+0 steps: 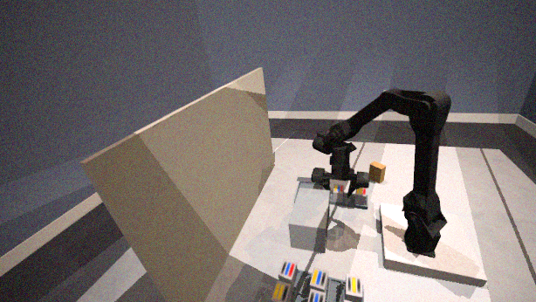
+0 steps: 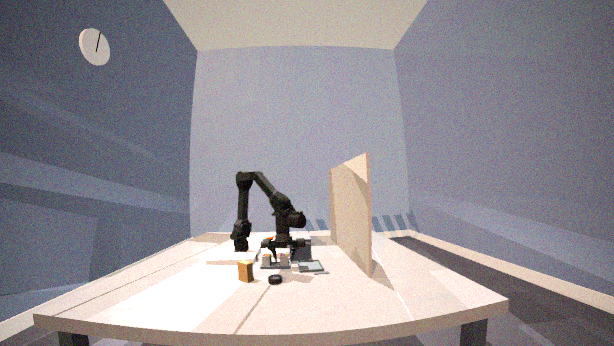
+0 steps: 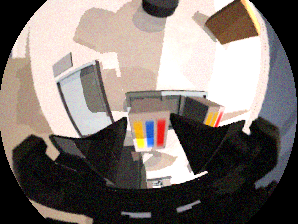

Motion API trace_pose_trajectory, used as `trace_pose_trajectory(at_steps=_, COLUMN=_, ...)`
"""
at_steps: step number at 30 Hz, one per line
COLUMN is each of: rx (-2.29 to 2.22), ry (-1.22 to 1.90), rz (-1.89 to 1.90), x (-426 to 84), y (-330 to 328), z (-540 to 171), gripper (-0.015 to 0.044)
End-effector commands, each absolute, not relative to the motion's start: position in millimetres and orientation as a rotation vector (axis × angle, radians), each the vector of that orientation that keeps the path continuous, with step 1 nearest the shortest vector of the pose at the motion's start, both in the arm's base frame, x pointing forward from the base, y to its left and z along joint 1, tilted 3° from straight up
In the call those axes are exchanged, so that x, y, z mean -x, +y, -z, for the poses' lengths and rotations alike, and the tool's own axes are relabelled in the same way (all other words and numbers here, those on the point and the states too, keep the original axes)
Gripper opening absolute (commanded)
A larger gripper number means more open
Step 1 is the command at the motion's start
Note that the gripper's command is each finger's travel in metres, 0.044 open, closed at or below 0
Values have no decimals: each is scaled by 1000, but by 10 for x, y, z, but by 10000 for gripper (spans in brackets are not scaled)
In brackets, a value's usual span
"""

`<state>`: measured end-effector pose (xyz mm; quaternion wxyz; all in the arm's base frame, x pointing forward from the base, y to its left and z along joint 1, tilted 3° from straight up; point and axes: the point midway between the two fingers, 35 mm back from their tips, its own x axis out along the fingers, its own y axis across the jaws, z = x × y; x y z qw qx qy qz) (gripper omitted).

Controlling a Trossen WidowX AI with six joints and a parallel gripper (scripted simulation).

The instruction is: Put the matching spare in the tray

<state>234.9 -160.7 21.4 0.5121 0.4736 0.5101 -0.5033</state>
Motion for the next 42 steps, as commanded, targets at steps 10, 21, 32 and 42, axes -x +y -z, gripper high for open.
trace_pose_trajectory(at_steps=10, rx=-1139, ry=1227, rz=1211, x=-2350, y=-1607, z=-216, gripper=129)
trace_pose_trajectory(at_steps=21, rx=-1139, ry=1227, rz=1211, x=-2350, y=-1607, z=-216, gripper=0)
trace_pose_trajectory(at_steps=32, rx=-1137, ry=1227, rz=1209, x=-2388, y=-1613, z=-605, gripper=0)
trace_pose_trajectory(at_steps=42, rx=-1135, ry=1227, rz=1208, x=-2373, y=-1585, z=-1007, gripper=0)
